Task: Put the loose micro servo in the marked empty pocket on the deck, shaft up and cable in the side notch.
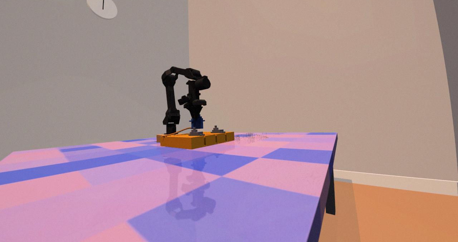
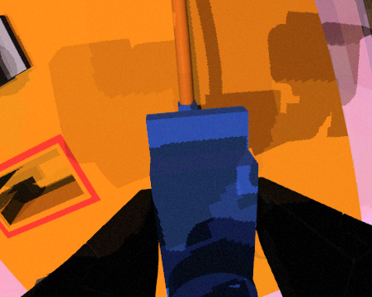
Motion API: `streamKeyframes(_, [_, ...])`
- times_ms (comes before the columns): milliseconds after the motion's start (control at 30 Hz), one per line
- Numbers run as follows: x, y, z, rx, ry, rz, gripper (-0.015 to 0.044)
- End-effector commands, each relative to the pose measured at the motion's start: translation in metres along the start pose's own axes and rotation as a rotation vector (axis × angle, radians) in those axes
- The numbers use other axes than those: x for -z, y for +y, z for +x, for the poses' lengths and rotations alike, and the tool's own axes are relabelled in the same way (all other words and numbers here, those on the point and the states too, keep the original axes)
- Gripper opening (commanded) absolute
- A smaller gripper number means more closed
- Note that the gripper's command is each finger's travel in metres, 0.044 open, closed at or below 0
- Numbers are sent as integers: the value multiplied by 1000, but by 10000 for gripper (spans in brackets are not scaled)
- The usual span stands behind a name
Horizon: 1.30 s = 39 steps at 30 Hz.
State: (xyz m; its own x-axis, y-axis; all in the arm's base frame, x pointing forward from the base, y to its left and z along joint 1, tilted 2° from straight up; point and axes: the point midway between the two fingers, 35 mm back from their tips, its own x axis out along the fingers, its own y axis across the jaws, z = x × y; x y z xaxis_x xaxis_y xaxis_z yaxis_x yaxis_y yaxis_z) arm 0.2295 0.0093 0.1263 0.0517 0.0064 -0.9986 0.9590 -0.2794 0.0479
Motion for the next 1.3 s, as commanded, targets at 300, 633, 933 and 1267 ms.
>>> streamKeyframes(300, [0, 3, -2, -12, -1, -461, 0])
streamKeyframes(633, [0, 3, -2, -12, -3, -808, 0])
streamKeyframes(933, [0, 3, -2, -11, -5, -1120, 0])
streamKeyframes(1267, [0, 3, -2, -10, -8, -1466, 0])
